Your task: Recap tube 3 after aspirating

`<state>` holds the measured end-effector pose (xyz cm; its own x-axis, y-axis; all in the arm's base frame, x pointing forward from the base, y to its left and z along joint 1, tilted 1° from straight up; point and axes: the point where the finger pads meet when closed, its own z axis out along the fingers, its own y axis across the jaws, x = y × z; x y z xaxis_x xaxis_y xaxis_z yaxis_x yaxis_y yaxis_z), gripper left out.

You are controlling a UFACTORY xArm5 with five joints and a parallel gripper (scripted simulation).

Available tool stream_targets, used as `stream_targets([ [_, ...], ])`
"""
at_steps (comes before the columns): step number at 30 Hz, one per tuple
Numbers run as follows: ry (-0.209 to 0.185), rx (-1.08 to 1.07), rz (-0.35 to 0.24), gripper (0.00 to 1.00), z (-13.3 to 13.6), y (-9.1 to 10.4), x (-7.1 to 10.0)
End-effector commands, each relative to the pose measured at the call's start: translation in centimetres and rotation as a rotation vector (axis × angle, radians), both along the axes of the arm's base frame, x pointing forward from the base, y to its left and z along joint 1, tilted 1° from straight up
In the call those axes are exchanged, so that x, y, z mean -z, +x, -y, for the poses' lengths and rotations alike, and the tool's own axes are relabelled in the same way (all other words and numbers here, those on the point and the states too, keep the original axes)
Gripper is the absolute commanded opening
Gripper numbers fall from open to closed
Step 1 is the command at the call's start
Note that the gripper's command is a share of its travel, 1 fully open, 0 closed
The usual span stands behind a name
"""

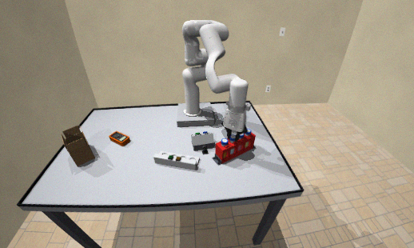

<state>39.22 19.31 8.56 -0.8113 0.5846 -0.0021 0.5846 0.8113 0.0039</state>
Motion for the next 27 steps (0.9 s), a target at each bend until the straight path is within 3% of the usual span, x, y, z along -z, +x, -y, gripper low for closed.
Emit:
stream_targets([
  [1,0.011,-0.221,-0.001,0.0,-0.06,0.14,-0.16],
  [9,0.011,-0.292,0.0,0.0,-0.06,0.14,-0.17],
  [10,0.011,-0.292,0.0,0.46,-0.06,0.14,-0.17],
  [22,0.011,-0.292,0.0,0.46,-0.06,0.14,-0.17],
  [27,0.011,0.057,-0.003,0.46,-0.06,0.14,-0.15],
])
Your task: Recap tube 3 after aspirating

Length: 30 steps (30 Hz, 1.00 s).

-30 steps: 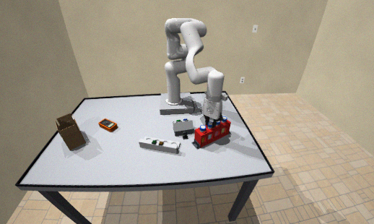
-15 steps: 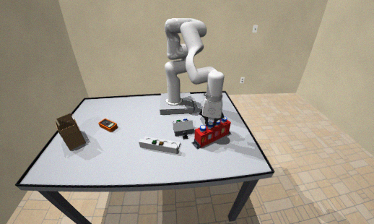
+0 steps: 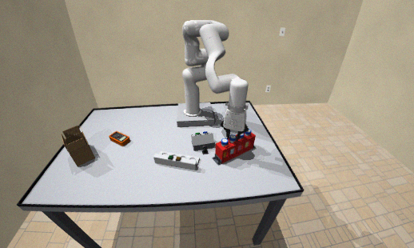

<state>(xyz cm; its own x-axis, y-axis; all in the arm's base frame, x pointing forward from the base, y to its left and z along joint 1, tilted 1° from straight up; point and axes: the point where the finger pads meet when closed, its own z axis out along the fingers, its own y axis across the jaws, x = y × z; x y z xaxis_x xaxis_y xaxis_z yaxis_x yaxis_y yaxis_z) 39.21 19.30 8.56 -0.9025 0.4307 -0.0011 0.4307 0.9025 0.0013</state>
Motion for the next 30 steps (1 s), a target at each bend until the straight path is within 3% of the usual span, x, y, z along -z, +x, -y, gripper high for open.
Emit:
stream_targets([
  [1,0.013,0.279,-0.002,0.46,-0.07,0.15,-0.15],
  [5,0.013,0.375,-0.003,0.46,-0.07,0.15,-0.15],
  [7,0.013,0.556,-0.004,0.46,-0.07,0.15,-0.15],
  [20,0.013,1.168,-0.008,0.46,-0.07,0.15,-0.15],
  [22,0.013,1.168,-0.008,0.46,-0.07,0.15,-0.15],
  [26,0.012,1.43,-0.01,0.46,-0.08,0.15,-0.15],
  [30,0.013,1.458,-0.011,0.46,-0.08,0.15,-0.15],
])
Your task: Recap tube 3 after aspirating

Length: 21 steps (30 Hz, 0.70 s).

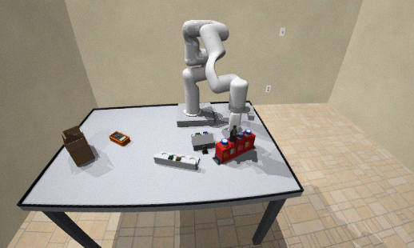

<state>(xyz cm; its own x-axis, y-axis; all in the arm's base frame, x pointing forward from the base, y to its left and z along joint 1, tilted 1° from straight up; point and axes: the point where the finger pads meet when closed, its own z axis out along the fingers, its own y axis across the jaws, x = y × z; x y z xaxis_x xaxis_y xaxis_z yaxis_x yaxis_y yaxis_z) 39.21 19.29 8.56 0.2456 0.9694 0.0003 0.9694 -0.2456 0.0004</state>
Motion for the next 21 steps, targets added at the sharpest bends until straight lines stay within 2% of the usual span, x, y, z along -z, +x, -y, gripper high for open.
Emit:
stream_targets([
  [1,0.014,0.085,0.0,0.46,-0.08,0.15,-0.16],
  [4,0.014,0.085,0.0,0.46,-0.08,0.15,-0.16],
  [5,0.014,0.085,0.0,0.0,-0.08,0.15,-0.16],
  [19,0.014,0.085,0.0,0.0,-0.08,0.15,-0.16],
  [21,0.014,-0.015,0.001,0.0,-0.08,0.15,-0.16],
])
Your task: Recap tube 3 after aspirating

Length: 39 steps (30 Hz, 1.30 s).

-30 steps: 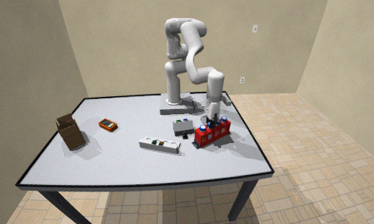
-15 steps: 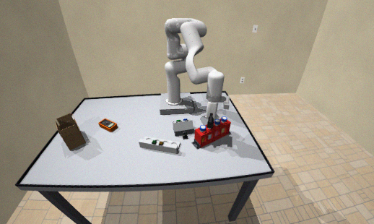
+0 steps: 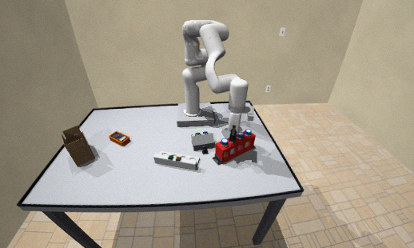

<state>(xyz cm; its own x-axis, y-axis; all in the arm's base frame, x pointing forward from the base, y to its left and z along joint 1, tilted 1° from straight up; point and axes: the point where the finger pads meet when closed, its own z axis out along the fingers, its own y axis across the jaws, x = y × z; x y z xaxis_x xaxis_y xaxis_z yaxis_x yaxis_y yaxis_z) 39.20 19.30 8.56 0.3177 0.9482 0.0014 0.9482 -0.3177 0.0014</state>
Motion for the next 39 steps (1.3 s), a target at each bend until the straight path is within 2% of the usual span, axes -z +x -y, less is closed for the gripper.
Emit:
stream_targets([
  [1,0.013,-0.141,0.001,0.0,-0.08,0.16,-0.16],
  [3,0.013,-0.241,0.001,0.0,-0.08,0.16,-0.17],
  [5,0.013,-0.241,0.001,0.0,-0.08,0.16,-0.17],
  [20,0.01,-0.984,0.007,0.0,-0.08,0.16,-0.19],
  [22,0.01,-0.984,0.007,0.0,-0.08,0.16,-0.19],
  [33,0.008,-1.54,0.011,0.0,-0.08,0.16,-0.2],
  [39,0.008,-1.561,0.011,0.0,-0.08,0.16,-0.2],
])
